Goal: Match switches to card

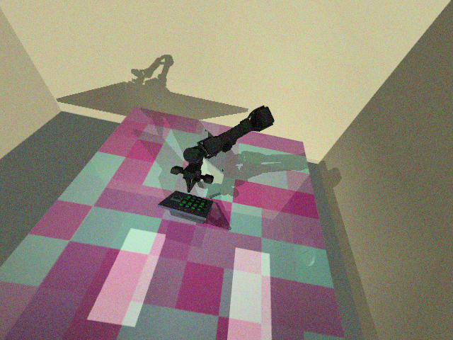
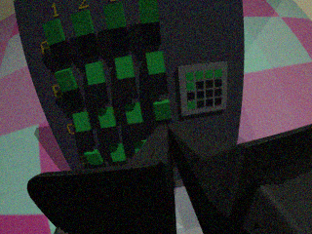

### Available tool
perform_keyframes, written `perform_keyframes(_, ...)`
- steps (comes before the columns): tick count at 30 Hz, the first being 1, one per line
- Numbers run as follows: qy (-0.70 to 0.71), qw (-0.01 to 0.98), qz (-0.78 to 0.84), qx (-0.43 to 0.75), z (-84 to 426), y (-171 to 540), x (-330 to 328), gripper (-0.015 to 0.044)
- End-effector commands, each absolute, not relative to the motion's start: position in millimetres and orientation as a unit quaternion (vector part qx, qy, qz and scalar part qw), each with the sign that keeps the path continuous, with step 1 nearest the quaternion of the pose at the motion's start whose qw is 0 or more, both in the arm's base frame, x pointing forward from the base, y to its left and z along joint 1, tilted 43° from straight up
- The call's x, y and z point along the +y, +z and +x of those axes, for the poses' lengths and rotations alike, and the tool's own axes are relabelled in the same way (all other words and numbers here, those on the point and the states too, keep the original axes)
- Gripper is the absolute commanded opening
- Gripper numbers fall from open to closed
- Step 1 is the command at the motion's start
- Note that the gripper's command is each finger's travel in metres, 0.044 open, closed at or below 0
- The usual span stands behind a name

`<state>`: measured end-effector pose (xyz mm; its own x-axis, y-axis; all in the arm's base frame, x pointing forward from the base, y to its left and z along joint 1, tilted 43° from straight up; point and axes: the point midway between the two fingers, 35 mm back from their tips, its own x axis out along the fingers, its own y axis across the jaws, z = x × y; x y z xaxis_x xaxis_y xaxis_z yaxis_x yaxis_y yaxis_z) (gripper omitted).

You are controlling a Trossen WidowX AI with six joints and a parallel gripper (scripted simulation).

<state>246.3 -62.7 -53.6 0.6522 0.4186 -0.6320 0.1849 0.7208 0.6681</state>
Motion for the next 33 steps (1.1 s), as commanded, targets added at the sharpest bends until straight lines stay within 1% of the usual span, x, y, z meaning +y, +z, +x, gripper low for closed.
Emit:
perform_keyframes(1,0.068,0.831,0.368,0.411,249.5,-56.0,-62.1,0.0)
perform_keyframes(17,0.068,0.831,0.368,0.411,264.9,-70.1,-52.5,0.0)
perform_keyframes(33,0.068,0.831,0.368,0.411,265.1,-70.3,-52.3,0.0)
